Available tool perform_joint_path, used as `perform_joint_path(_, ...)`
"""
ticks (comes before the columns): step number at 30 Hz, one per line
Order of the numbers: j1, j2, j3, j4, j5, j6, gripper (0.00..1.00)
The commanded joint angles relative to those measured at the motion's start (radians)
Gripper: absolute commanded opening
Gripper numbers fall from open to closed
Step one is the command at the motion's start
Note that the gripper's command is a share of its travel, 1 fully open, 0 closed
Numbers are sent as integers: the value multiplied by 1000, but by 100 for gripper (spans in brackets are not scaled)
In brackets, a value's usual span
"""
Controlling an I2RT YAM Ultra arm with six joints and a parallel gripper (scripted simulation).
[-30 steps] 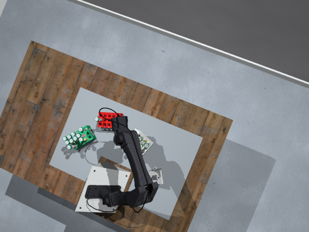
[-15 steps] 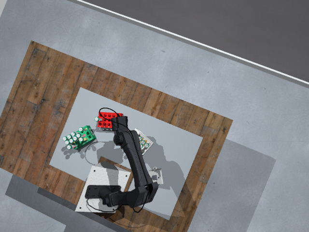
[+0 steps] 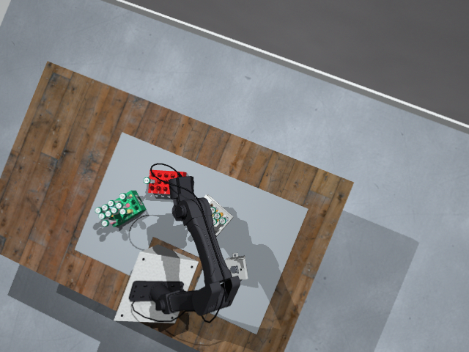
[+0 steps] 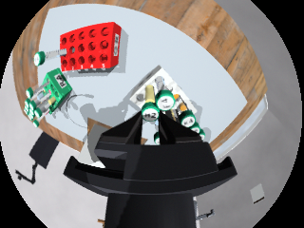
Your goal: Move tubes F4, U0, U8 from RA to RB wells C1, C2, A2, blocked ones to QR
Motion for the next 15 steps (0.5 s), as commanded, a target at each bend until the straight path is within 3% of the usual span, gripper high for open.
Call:
perform_joint_path(1, 31, -35, 41, -23, -27, 7, 0)
perform_joint_path(15, 32, -28, 48, -24, -27, 2, 0)
